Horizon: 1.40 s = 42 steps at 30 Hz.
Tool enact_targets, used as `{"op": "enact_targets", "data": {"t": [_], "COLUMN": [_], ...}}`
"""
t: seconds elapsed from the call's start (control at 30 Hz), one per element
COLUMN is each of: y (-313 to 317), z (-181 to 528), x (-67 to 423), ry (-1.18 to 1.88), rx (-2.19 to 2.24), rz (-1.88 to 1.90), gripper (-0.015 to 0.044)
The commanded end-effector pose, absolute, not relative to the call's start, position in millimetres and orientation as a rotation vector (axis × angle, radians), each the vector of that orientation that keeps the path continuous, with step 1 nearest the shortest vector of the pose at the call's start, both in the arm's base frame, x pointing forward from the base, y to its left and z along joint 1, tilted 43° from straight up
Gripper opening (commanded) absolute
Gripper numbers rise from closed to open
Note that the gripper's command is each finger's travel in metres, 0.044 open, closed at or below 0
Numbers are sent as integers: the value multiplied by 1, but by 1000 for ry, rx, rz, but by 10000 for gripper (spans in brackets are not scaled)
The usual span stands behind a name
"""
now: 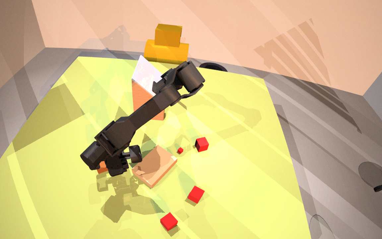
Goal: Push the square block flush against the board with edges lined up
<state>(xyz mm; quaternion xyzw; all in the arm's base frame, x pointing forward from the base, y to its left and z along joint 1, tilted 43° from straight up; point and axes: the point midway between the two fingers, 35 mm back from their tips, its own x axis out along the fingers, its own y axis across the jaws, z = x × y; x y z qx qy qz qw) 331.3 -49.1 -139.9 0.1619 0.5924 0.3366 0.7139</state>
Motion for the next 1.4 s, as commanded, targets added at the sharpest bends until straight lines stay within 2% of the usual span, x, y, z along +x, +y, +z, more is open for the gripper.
{"op": "enact_targets", "data": {"t": [0.0, 0.87, 1.07, 1.37], "y": [-48, -39, -78, -86], "z": [-140, -130, -90, -97], "x": [336, 376, 368, 369], "ry": [1320, 1317, 1318, 1367], "rx": [362, 364, 362, 455], "rz": [745, 749, 747, 668], "gripper": [0, 0, 0, 0]}}
